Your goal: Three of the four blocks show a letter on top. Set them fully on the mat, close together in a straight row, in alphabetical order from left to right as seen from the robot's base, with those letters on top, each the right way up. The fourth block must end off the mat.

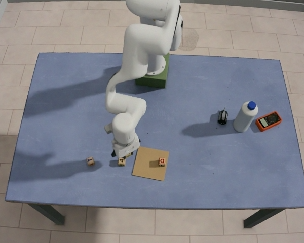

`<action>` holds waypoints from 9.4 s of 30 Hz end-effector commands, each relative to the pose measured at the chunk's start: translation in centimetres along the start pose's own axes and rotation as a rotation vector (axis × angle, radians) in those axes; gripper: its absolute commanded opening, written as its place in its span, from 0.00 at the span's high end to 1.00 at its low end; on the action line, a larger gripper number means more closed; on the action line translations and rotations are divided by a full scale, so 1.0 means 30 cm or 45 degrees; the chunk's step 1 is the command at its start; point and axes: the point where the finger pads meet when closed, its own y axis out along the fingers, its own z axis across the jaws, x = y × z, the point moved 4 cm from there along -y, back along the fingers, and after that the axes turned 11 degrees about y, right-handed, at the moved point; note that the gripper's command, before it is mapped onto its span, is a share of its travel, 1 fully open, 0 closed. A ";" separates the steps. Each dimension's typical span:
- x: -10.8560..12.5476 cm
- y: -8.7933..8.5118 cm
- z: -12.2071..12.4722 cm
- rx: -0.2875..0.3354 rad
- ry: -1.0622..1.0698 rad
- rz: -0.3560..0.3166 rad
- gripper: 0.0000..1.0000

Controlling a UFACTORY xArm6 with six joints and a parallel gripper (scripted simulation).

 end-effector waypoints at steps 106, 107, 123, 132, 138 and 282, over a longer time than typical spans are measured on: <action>0.142 0.288 0.312 -0.020 -1.259 -0.033 0.72; 0.142 0.288 0.312 -0.020 -1.259 -0.033 0.72; 0.142 0.288 0.312 -0.020 -1.259 -0.033 0.72; 0.142 0.291 0.312 -0.020 -1.259 -0.033 0.72; 0.142 0.297 0.312 -0.020 -1.259 -0.033 0.72; 0.027 0.025 -0.130 -0.005 -0.457 -0.020 0.00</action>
